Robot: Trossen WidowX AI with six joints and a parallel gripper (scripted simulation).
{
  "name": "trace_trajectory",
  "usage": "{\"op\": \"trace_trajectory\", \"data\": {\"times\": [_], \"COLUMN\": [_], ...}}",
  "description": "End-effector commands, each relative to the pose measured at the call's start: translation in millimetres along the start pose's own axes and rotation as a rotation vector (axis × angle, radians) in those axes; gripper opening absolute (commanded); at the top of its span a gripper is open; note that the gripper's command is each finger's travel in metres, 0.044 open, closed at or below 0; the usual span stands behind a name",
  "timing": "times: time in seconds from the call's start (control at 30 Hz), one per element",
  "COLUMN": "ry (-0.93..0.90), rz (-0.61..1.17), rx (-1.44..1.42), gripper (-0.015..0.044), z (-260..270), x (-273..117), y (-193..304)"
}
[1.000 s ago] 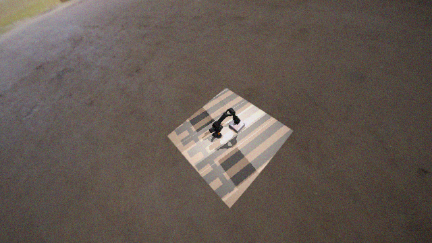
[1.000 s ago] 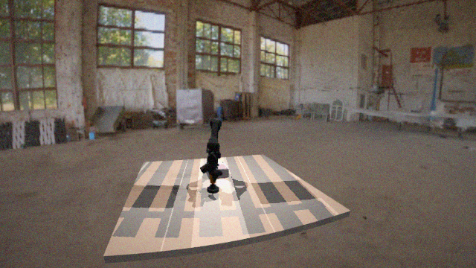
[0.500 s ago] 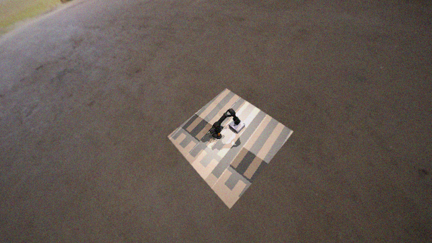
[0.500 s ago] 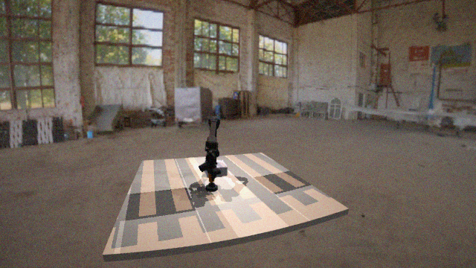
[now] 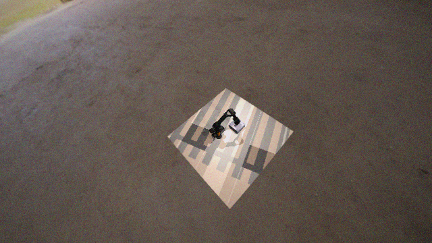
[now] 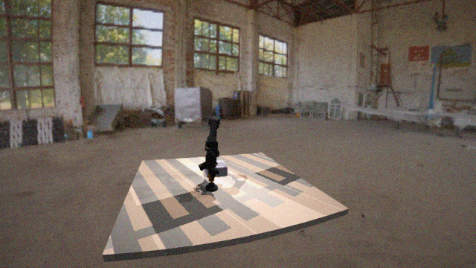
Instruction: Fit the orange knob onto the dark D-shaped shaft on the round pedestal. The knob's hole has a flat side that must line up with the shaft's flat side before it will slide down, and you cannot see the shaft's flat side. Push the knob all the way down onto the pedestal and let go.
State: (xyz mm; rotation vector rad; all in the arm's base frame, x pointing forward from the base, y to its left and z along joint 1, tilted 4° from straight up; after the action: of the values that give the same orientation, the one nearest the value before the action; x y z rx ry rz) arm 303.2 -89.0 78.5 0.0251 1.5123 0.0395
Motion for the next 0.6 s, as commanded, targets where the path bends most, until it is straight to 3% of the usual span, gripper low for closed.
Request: {"op": "trace_trajectory", "data": {"times": [0.0, 0.57], "ry": [-0.008, -0.008], "rz": [-0.002, -0.002], "rx": [0.042, 0.042], "gripper": [0.0, 0.0], "z": [2.9, 3.4], "x": [-2.8, 2.9], "y": [-0.5, -0.7]}}
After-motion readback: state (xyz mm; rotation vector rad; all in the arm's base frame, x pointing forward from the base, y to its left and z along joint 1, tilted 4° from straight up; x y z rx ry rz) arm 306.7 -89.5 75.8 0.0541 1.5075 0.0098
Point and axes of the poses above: the point midway between the two fingers, 35 mm back from their tips, its own x axis out along the fingers, its own z axis across the jaws, y = z × x, the point moved 4 cm from there along -x, back along the fingers, and after that the axes turned 2 degrees about -x, right-handed, at the moved point
